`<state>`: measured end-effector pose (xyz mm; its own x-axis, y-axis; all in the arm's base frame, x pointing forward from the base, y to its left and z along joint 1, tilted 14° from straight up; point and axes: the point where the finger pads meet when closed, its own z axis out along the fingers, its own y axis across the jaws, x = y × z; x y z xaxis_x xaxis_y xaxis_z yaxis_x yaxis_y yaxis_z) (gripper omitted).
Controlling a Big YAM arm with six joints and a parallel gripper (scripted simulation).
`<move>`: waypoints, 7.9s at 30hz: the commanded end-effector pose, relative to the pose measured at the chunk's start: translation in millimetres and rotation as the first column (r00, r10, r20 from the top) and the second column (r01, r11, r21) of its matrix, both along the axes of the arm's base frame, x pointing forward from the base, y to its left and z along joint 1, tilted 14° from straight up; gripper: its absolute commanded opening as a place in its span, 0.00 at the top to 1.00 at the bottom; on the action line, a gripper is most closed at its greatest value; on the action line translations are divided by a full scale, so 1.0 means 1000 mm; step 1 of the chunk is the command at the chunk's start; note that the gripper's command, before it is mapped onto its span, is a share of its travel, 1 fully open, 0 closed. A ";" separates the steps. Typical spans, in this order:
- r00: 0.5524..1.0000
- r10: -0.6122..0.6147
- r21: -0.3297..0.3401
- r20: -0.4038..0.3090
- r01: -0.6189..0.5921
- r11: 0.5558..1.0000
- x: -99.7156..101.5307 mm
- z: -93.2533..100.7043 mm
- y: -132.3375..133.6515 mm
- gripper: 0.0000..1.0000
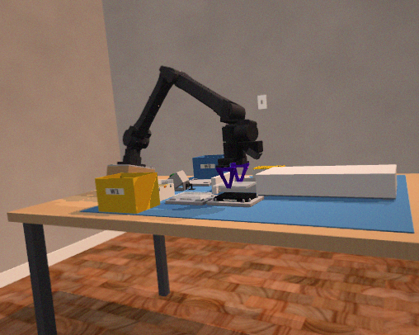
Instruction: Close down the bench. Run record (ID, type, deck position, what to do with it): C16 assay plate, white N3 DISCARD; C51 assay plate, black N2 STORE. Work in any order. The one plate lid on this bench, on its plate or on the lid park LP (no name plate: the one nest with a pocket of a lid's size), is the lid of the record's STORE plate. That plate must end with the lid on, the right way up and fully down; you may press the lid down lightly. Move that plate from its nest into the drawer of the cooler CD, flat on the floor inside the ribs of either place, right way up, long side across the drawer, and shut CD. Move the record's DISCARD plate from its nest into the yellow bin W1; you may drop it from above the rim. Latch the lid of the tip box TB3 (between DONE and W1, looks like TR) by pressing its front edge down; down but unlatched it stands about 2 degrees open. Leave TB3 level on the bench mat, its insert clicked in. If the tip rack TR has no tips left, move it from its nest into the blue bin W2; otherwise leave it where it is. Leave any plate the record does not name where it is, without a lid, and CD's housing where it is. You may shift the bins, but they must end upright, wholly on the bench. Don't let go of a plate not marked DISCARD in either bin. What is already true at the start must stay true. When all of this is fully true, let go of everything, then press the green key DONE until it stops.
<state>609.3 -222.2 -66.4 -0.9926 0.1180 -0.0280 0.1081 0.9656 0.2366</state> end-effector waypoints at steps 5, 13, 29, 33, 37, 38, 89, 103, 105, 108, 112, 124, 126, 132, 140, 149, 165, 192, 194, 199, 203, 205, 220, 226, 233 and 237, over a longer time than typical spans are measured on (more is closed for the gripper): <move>1.000 0.001 -0.005 0.017 0.000 1.000 0.008 -0.007 0.005 1.00; 1.000 -0.002 -0.005 0.017 0.002 1.000 0.008 -0.013 0.006 1.00; 0.999 -0.006 -0.021 0.052 0.007 1.000 0.018 0.002 -0.005 1.00; 0.999 -0.006 -0.021 0.052 0.007 1.000 0.018 0.002 -0.005 1.00; 0.999 -0.006 -0.021 0.052 0.007 1.000 0.018 0.002 -0.005 1.00; 0.999 -0.006 -0.021 0.052 0.007 1.000 0.018 0.002 -0.005 1.00; 0.998 -0.002 -0.024 0.063 0.003 1.000 0.031 -0.008 -0.002 1.00; 0.998 -0.001 -0.025 0.065 0.003 1.000 0.031 -0.007 -0.001 1.00; 0.998 -0.002 -0.025 0.065 0.003 1.000 0.031 -0.007 -0.001 1.00; 0.998 -0.002 -0.025 0.065 0.003 1.000 0.031 -0.007 -0.002 1.00; 0.998 -0.002 -0.025 0.064 0.003 1.000 0.031 -0.007 -0.001 1.00; 0.998 -0.001 -0.024 0.064 0.003 1.000 0.031 -0.007 -0.001 1.00; 0.998 -0.001 -0.024 0.064 0.003 1.000 0.031 -0.007 -0.001 1.00; 0.998 -0.002 -0.024 0.063 0.003 1.000 0.031 -0.007 -0.001 1.00; 0.998 -0.002 -0.023 0.061 0.003 1.000 0.031 -0.010 0.000 1.00; 0.998 -0.002 -0.023 0.060 0.003 1.000 0.031 -0.014 0.000 1.00; 0.998 -0.001 -0.025 0.067 0.003 1.000 0.033 -0.013 0.000 0.00; 0.997 -0.003 -0.028 0.073 0.005 1.000 0.033 -0.001 -0.003 0.00; 0.997 -0.003 -0.028 0.073 0.005 1.000 0.033 -0.001 -0.003 0.00; 0.996 -0.005 -0.036 0.090 0.009 0.999 0.032 0.021 -0.013 0.00; 0.996 -0.013 -0.037 0.091 0.016 0.999 0.029 0.027 -0.020 0.00; 0.996 -0.013 -0.037 0.091 0.016 0.999 0.029 0.029 -0.020 0.00; 0.996 -0.012 -0.038 0.091 0.015 0.999 0.027 0.047 -0.024 0.00; 0.996 -0.009 -0.038 0.091 0.013 0.999 0.026 0.055 -0.024 0.00; 0.996 -0.012 -0.039 0.091 0.016 0.999 0.025 0.061 -0.027 0.00; 0.996 -0.007 -0.039 0.092 0.011 0.999 0.025 0.066 -0.025 0.00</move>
<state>610.2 -224.6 -55.4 -0.9926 0.1195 -0.0227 0.1107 0.9647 0.2388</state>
